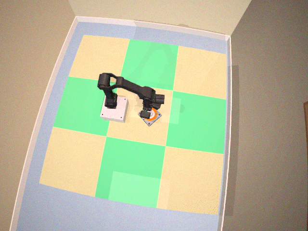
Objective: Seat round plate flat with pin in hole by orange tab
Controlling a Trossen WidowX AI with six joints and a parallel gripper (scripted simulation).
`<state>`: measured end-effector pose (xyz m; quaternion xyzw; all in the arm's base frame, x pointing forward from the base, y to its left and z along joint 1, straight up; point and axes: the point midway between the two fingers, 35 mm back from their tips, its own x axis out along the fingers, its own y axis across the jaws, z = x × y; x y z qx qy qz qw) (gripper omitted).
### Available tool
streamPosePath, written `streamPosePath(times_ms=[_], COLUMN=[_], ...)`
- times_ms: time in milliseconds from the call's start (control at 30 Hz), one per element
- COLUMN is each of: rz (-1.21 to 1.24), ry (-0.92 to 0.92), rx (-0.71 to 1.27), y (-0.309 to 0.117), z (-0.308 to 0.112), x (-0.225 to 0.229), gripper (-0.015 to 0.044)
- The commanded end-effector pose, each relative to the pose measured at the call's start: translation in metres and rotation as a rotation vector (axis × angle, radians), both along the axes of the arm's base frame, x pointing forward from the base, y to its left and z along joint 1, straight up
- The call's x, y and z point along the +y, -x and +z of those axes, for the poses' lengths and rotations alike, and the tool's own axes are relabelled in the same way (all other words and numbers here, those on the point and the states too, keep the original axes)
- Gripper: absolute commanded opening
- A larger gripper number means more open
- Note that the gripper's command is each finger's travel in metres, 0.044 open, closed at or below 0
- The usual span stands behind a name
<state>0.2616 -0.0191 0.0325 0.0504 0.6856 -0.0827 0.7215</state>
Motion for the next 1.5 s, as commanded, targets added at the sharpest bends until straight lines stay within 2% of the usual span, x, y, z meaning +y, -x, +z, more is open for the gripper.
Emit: streamPosePath(times_ms=[0, 133, 400, 1467], rz=[0.07, 0.076, 0.076, 0.075], ry=[-0.041, -0.043, -0.043, -0.042], rx=[0.024, 0.026, 0.027, 0.029], y=[0.002, 0.001, 0.001, 0.029], z=[0.005, 0.002, -0.042, -0.045], x=[0.027, 0.029, 0.029, 0.014], gripper=[0.0, 0.0, 0.0, 0.0])
